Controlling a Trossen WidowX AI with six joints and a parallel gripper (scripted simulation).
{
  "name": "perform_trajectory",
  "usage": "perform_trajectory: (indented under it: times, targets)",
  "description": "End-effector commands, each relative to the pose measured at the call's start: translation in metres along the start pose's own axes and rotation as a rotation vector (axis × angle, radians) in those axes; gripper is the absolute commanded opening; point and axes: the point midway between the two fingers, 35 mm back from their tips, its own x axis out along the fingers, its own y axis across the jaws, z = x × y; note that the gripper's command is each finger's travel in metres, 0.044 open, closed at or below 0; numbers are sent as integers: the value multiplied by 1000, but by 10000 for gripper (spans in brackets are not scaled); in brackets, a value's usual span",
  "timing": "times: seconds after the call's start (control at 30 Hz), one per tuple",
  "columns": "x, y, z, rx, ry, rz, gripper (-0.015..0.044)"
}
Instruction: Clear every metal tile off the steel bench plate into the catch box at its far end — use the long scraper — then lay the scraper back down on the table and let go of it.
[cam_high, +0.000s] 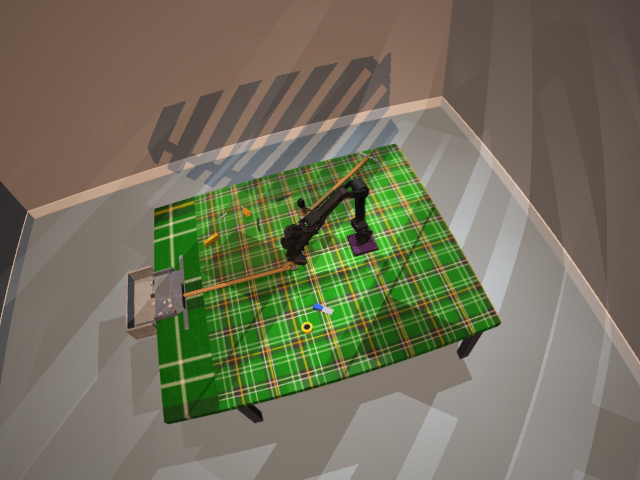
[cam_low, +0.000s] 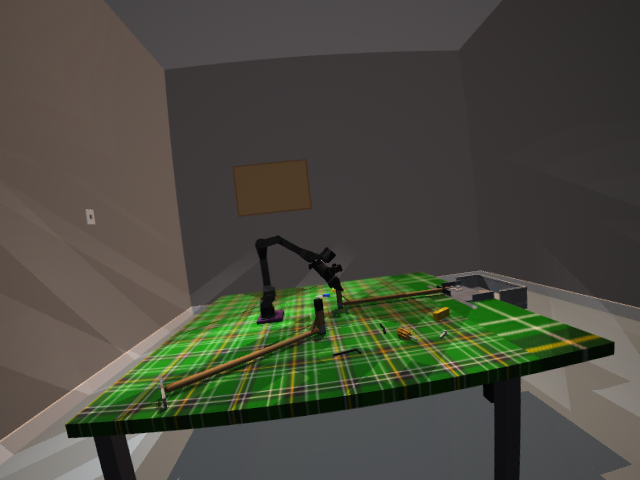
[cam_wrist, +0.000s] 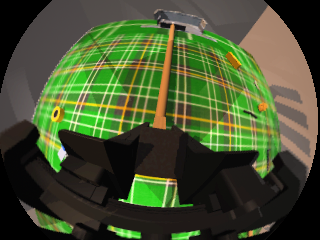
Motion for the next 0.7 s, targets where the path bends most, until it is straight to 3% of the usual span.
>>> perform_trajectory:
  times: [0.0, 0.67]
  targets:
    - [4, 0, 11, -7, -15, 6, 0]
    - [19, 3, 32, -8, -17, 7, 0]
